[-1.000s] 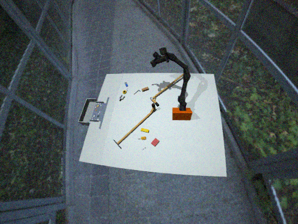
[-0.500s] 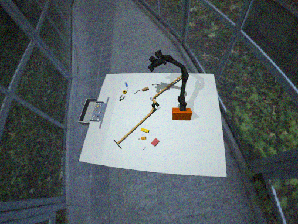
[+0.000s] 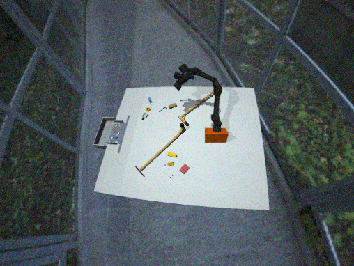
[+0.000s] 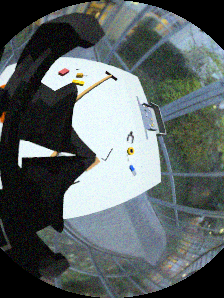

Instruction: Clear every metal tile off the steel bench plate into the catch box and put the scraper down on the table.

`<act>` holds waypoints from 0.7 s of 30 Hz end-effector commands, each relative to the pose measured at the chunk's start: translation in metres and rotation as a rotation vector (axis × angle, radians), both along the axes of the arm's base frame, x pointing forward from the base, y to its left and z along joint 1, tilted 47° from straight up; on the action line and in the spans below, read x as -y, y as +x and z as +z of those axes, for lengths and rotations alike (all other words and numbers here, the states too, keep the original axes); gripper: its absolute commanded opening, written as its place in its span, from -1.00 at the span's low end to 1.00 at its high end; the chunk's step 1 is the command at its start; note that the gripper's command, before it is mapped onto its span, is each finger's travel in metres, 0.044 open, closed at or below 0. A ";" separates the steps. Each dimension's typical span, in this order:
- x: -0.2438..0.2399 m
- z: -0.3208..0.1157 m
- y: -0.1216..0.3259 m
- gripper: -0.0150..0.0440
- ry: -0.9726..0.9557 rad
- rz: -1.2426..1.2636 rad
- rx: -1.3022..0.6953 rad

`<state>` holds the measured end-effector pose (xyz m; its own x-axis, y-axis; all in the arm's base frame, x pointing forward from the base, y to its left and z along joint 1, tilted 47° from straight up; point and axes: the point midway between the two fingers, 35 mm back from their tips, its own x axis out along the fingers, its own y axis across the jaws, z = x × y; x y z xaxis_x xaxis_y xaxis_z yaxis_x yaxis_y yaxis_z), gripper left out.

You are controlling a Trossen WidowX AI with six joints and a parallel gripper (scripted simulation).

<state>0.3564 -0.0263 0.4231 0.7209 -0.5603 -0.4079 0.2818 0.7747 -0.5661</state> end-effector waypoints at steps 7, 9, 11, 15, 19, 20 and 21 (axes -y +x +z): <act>-0.002 -0.031 0.009 -0.49 -0.014 -0.009 -0.110; -0.002 -0.036 0.011 -0.49 -0.017 -0.011 -0.131; -0.002 -0.042 0.012 -0.49 -0.021 -0.013 -0.153; -0.002 -0.053 0.015 -0.49 -0.028 -0.018 -0.196; -0.002 -0.064 0.017 -0.49 -0.035 -0.022 -0.239; -0.002 -0.067 0.017 -0.49 -0.036 -0.023 -0.250; -0.002 -0.070 0.017 -0.49 -0.038 -0.024 -0.261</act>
<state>0.3721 -0.0244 0.3635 0.6015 -0.5904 -0.5382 0.1589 0.7486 -0.6436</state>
